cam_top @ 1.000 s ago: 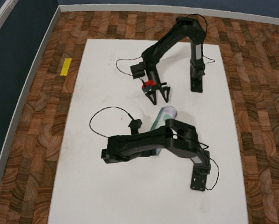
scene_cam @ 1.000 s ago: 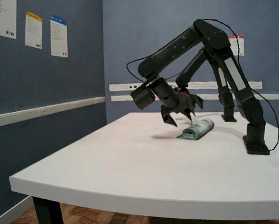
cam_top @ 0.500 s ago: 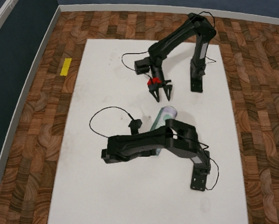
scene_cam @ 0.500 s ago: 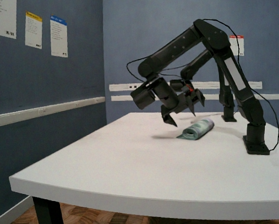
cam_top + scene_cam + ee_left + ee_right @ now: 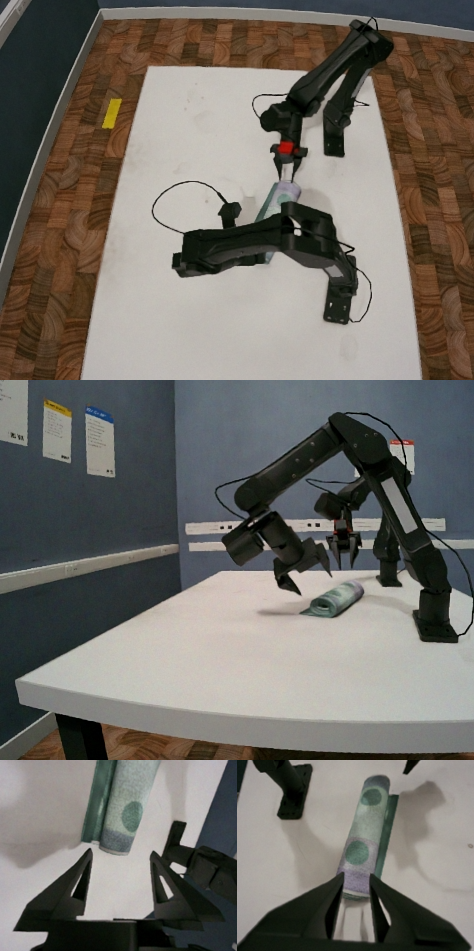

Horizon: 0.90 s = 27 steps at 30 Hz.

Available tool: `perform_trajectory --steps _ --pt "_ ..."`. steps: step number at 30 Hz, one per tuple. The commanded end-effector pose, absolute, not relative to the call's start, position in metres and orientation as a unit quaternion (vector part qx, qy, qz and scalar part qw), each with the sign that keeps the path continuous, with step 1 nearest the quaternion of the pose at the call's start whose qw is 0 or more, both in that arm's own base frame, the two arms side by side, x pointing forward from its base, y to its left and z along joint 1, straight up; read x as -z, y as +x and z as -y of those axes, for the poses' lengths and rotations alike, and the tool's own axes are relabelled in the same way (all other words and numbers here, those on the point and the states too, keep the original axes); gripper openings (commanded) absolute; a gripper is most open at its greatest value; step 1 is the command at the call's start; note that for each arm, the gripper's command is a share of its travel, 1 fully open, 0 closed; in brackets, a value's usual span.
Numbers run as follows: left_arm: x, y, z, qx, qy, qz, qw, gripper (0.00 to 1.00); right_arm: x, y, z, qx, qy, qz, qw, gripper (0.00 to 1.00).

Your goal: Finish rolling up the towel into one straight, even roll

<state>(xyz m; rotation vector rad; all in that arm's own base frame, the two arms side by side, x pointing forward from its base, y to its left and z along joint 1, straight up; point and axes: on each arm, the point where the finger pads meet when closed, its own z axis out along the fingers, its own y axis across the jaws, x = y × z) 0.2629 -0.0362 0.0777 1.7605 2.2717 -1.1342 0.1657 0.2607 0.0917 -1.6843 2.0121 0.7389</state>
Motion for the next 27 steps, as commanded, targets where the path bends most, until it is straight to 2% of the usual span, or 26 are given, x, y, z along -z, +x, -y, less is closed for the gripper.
perform_trajectory --steps 1,27 --pt "-0.087 0.269 0.034 0.438 0.574 -0.691 -0.034 0.85 -0.094 0.186 -0.264 -0.215 -0.591 -0.730 0.266 0.32" --pt "-0.087 0.269 0.034 0.438 0.574 -0.691 -0.034 0.85 -0.060 0.186 -0.264 -0.215 -0.591 -0.730 0.266 0.32"
